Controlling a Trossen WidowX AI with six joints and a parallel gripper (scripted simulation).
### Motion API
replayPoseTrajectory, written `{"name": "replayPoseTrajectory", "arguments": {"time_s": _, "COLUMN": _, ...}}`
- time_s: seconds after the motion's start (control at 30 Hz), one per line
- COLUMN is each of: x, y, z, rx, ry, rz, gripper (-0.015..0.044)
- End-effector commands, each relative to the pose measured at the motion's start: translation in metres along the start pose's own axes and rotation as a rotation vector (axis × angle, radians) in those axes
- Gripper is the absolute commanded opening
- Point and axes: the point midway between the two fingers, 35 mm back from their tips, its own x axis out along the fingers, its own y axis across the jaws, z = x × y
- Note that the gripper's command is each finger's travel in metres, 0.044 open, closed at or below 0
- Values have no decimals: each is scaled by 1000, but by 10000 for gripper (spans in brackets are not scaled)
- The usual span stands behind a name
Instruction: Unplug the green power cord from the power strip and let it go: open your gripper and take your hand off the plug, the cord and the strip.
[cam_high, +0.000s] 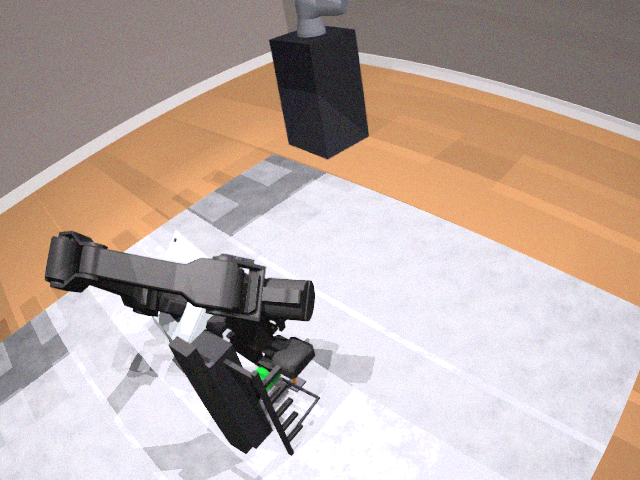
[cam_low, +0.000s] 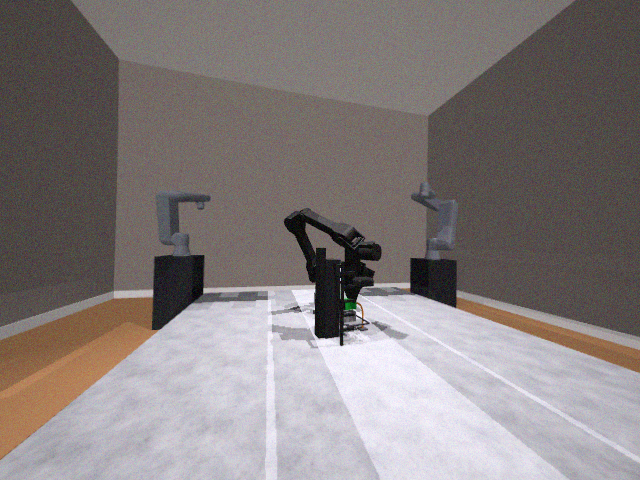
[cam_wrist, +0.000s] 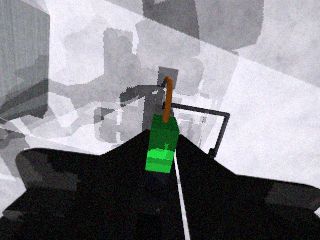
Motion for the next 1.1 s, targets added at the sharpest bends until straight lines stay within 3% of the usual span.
{"name": "replayPoseTrajectory", "arguments": {"time_s": 0.0, "x": -1, "y": 0, "z": 0, "rx": 0, "ry": 0, "rz": -1, "gripper": 55}}
{"name": "replayPoseTrajectory", "arguments": {"time_s": 0.27, "x": -1, "y": 0, "z": 0, "rx": 0, "ry": 0, "rz": -1, "gripper": 2}}
{"name": "replayPoseTrajectory", "arguments": {"time_s": 1.07, "x": -3, "y": -2, "z": 36, "rx": -4, "ry": -3, "rz": -3, "gripper": 0}}
